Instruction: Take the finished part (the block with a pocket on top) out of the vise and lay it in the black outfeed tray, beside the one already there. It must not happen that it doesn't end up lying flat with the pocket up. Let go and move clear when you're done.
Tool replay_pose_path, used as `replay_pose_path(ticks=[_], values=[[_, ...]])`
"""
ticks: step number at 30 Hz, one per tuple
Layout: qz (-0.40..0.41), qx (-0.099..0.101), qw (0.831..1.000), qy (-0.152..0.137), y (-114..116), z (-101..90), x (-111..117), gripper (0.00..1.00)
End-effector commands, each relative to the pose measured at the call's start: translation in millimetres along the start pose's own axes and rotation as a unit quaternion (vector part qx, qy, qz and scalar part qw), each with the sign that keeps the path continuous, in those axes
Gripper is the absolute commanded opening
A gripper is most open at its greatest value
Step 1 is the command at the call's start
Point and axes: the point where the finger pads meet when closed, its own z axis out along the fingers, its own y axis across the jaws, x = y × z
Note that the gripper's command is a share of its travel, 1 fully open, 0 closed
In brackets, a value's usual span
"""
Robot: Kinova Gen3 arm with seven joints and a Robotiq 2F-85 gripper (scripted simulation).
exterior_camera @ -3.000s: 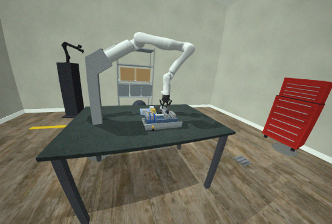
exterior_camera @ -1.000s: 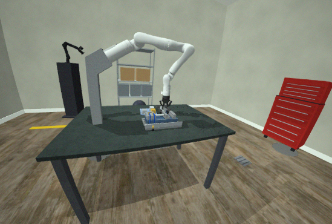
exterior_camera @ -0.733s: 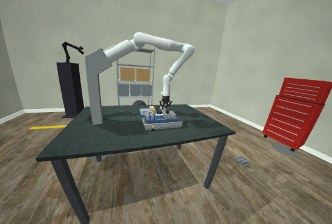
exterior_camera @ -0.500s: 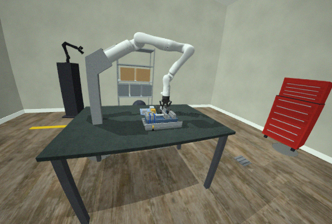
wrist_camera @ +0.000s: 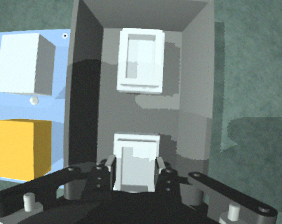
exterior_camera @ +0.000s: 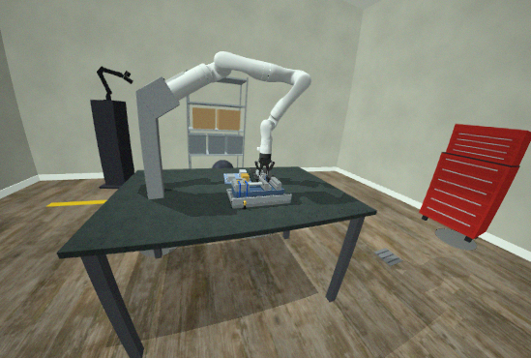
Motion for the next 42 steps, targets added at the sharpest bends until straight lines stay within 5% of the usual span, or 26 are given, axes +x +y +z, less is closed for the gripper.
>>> replay_pose_path(ticks=[1, 23, 24, 42], values=[[-0.006, -0.003, 1.0, 0.0, 2.3, 0.8, 0.0, 0.0], [-0.006, -0.003, 1.0, 0.0, 2.3, 0.8, 0.0, 0.0], [-0.006, -0.003, 1.0, 0.0, 2.3, 0.8, 0.0, 0.67], [-0.006, -0.003, 1.0, 0.0, 2.3, 0.8, 0.0, 0.67]])
